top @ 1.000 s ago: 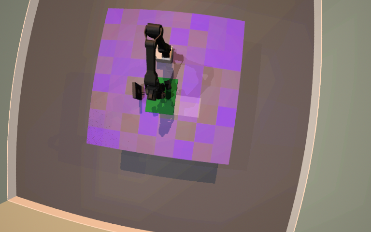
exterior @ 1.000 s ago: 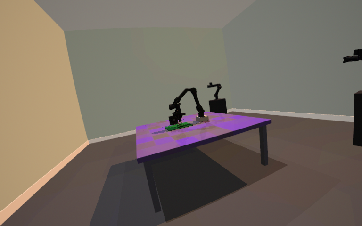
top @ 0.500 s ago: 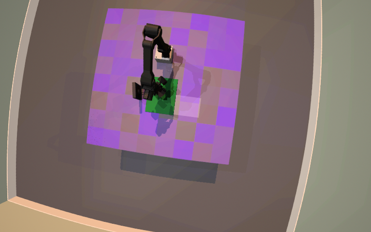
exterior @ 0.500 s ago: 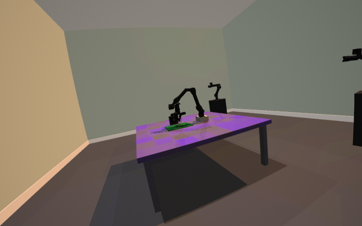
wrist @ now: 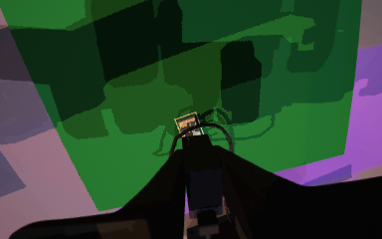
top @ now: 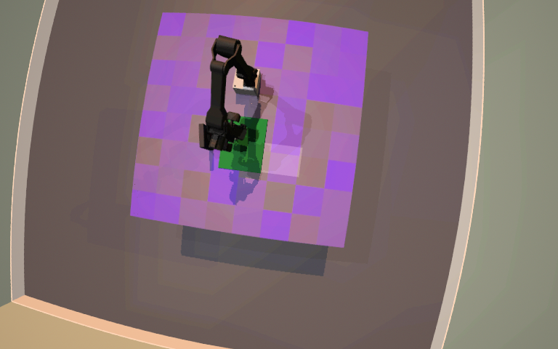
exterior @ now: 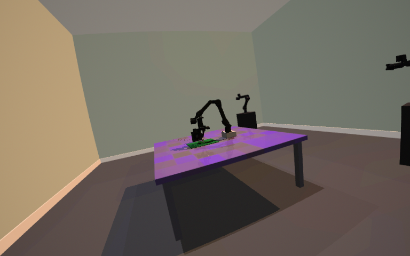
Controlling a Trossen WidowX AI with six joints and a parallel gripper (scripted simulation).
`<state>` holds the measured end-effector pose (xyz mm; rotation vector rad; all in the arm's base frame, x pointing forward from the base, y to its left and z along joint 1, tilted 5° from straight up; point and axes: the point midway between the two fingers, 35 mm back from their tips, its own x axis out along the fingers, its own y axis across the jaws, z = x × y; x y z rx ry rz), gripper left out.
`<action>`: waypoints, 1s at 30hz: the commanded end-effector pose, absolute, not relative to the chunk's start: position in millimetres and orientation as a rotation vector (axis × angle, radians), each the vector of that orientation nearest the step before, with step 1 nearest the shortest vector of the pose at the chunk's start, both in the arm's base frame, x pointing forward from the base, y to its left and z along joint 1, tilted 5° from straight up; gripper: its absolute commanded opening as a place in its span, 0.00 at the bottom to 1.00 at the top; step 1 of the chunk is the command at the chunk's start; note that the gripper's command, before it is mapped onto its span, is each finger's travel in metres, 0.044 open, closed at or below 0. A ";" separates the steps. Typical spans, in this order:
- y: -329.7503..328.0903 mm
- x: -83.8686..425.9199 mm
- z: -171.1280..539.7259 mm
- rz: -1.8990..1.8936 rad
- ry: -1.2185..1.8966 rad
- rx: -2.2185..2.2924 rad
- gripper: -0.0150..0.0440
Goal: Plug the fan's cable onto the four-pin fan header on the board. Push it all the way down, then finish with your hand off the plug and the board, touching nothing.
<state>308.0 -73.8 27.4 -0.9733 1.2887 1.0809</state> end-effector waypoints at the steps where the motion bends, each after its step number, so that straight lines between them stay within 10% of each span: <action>1: -80.2 307.2 26.1 1.186 1.232 -1.079 0.25; 30: -78.1 305.9 27.1 1.279 1.169 -1.172 0.25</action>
